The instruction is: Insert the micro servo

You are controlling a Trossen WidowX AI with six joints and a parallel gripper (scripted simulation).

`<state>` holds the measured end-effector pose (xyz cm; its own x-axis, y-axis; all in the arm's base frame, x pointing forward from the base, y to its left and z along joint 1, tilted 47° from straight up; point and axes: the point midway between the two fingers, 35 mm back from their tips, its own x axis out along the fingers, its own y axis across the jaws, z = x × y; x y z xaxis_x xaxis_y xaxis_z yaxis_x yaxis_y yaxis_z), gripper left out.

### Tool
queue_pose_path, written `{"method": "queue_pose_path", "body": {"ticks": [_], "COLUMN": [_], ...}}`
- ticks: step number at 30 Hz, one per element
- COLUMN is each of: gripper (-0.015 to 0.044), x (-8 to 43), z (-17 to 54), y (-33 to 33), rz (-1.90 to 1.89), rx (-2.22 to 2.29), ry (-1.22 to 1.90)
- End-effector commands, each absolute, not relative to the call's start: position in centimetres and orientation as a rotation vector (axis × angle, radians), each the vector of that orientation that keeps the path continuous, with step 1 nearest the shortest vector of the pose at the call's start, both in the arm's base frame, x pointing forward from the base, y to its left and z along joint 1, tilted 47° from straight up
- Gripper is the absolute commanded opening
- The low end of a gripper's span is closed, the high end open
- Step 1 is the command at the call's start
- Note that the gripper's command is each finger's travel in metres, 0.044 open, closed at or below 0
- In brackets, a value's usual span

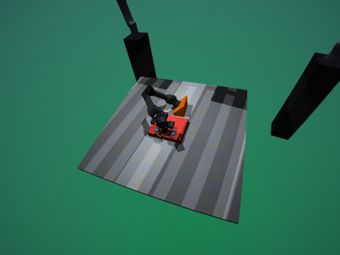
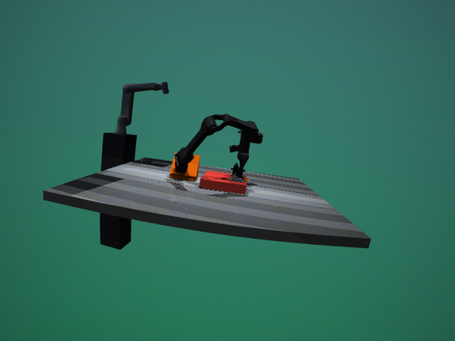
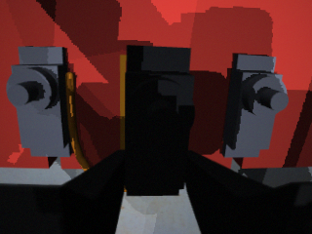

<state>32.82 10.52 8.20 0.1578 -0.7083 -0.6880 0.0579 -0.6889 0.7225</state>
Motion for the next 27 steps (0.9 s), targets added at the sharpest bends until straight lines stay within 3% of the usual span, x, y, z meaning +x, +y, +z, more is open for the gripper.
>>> {"method": "queue_pose_path", "body": {"ticks": [1, 27], "gripper": [0.0000, 0.0000], "x": [33.0, 33.3], "z": [8.3, 7.0], "y": [10.5, 9.1], "rz": [-1.585, -1.584], "rx": [1.822, 1.822], "ry": [-0.615, -0.616]}}
